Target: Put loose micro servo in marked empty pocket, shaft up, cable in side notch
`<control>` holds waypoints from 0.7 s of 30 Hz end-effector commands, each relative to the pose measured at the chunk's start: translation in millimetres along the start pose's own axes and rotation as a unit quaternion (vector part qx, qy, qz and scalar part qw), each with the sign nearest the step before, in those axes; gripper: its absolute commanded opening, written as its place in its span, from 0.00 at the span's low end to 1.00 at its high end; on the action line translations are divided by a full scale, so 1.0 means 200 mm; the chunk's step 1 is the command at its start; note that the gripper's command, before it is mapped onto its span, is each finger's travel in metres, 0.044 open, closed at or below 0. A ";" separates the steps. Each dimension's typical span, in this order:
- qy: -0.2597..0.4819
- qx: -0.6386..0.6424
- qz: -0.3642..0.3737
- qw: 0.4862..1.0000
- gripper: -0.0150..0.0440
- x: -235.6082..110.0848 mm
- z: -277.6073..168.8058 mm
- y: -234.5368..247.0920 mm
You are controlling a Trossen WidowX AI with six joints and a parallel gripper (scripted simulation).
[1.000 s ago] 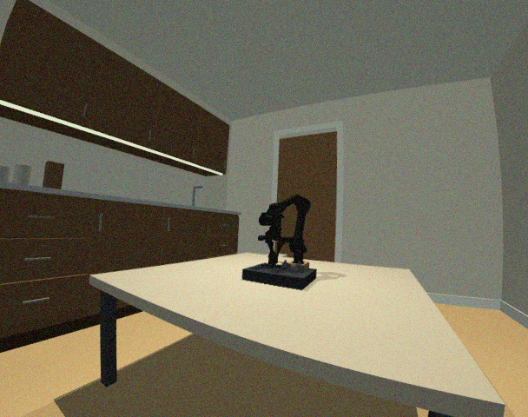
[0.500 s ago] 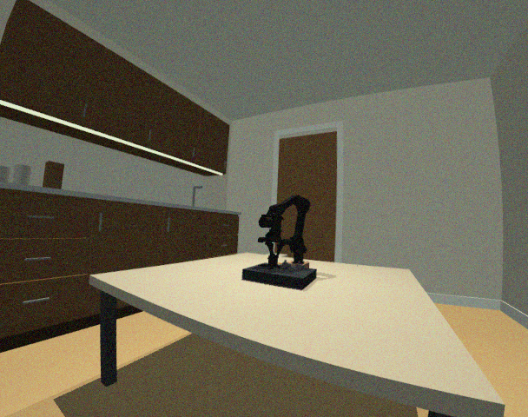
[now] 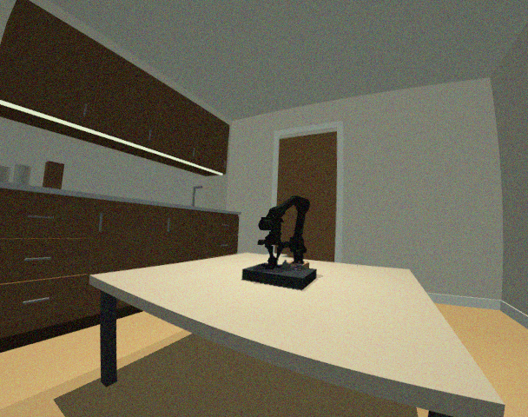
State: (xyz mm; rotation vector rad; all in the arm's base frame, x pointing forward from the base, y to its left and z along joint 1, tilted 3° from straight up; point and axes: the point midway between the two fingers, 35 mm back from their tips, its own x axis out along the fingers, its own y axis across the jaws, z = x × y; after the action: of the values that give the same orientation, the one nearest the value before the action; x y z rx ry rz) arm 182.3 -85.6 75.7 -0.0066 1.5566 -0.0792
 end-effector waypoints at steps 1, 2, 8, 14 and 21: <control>-0.002 -0.001 0.001 1.000 0.25 0.02 0.00 0.00; -0.002 -0.001 0.001 1.000 0.25 0.02 0.00 0.00; -0.002 -0.001 0.001 1.000 0.25 0.05 0.00 0.00; -0.001 -0.001 0.001 1.000 0.25 0.08 0.00 0.00; -0.001 -0.001 0.001 1.000 0.25 0.12 0.00 0.00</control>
State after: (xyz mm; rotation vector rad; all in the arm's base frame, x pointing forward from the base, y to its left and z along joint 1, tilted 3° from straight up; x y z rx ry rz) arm 182.6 -86.6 54.6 -0.0041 1.5567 -0.0809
